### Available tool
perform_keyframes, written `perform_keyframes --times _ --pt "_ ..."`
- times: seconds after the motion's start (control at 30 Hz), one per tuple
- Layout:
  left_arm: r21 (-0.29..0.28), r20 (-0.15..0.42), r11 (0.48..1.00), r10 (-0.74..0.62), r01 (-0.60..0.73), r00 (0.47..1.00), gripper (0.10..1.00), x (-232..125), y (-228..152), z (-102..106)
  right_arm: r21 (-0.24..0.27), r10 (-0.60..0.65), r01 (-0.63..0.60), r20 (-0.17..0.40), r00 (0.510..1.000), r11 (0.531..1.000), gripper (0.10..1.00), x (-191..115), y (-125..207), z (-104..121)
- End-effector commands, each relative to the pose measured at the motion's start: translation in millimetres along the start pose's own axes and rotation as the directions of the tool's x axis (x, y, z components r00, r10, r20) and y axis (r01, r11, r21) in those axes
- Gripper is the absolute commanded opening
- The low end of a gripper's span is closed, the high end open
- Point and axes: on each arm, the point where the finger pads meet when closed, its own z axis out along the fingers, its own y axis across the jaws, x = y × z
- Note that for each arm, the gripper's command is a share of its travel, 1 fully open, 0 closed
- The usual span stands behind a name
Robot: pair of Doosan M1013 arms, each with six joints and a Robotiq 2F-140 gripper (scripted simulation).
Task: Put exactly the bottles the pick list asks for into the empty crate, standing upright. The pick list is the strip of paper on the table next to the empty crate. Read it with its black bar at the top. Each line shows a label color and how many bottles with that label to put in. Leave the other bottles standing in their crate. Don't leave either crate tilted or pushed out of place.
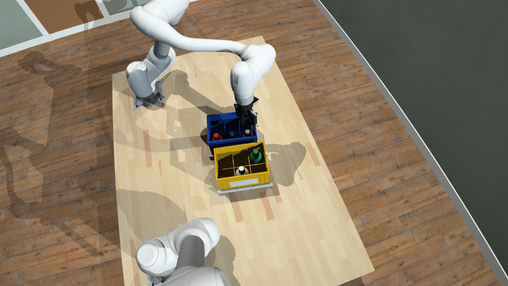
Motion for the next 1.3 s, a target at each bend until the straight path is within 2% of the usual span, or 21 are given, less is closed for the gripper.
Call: perform_keyframes --times 0.0,0.2,1.27 --pt "-0.001 -0.001 1.0 0.0 0.0 1.0 0.442 0 0 -10 0.0 -0.002 0.002 -0.001 1.0 1.0 1.0 1 0 0" --pt "-0.001 -0.001 1.0 0.0 0.0 1.0 0.442 0 0 -26 0.0 -0.002 0.002 -0.001 1.0 1.0 1.0 1 0 0" --pt "-0.001 -0.001 1.0 0.0 0.0 1.0 0.442 0 0 -26 0.0 -0.002 0.002 -0.001 1.0 1.0 1.0 1 0 0"
